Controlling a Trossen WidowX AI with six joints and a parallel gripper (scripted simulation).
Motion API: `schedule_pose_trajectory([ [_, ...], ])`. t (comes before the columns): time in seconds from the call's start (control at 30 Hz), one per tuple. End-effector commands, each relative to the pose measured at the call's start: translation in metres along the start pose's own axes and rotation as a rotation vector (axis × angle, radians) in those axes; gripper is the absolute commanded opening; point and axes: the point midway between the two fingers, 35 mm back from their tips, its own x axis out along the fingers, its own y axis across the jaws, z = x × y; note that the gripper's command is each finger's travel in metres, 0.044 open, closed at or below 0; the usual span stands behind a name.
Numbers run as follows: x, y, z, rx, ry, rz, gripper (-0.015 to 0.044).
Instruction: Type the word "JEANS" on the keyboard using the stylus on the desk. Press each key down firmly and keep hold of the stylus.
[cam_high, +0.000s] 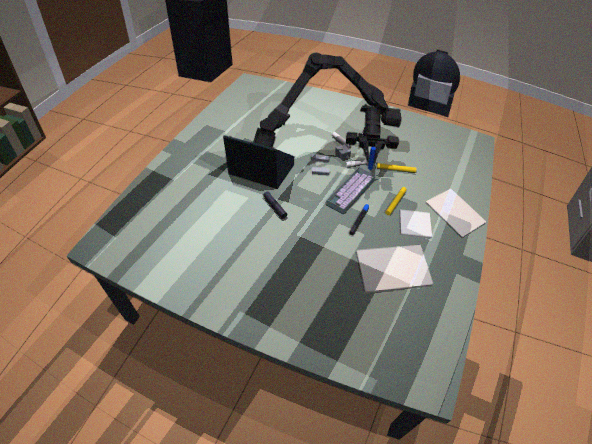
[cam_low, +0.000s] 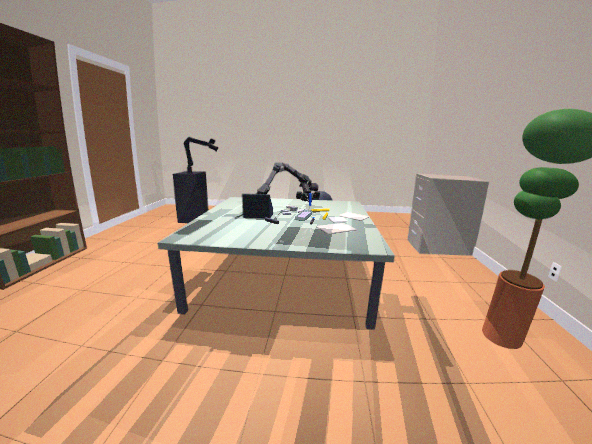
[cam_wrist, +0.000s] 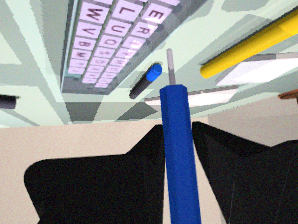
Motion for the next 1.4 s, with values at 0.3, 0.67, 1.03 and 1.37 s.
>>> schedule_pose_trajectory([
  [0.3,0.008,0.003,0.01,-0.005,0.004,0.013,0.0],
  [0.67,0.01,0.004,0.011,-0.005,0.003,0.013,0.0081],
  [1.03,0.013,0.004,0.016,-0.005,0.003,0.013,0.0081],
  [1.37,0.015,0.004,0.02,-0.005,0.003,0.013,0.0081],
])
